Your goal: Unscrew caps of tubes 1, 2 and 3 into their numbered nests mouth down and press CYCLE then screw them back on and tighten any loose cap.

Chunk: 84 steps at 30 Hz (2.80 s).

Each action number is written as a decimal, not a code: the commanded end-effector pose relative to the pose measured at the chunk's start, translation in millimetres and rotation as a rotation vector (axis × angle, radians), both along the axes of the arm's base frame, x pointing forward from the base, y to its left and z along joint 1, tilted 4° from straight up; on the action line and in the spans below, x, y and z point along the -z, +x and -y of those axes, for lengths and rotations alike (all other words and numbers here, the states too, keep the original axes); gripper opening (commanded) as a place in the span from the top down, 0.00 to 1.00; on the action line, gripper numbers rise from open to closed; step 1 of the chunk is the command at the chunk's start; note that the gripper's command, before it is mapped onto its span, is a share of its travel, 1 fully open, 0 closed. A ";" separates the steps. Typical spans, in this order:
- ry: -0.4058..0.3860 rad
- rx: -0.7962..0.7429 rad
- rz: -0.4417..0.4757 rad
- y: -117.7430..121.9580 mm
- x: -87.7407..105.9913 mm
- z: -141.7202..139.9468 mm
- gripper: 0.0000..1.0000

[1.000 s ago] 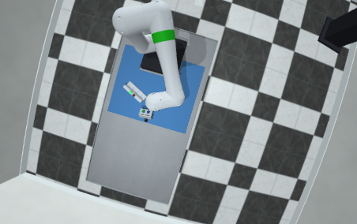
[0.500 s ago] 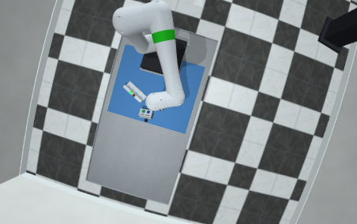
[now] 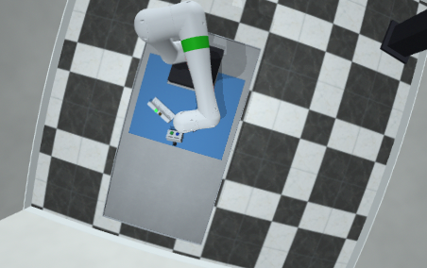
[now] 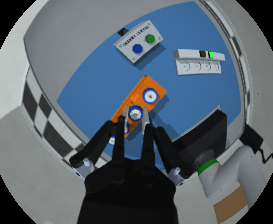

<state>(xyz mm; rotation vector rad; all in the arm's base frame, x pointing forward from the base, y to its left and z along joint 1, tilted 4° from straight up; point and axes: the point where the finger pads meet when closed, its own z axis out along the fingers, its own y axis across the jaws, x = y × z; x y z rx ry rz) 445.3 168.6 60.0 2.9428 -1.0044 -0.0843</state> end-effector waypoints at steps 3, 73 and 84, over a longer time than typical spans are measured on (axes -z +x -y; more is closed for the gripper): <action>0.000 0.000 0.000 0.1 0.0 0.0 1.00; 0.000 0.000 0.000 0.1 0.5 0.0 0.65; 0.000 0.000 0.000 0.0 0.5 0.0 1.00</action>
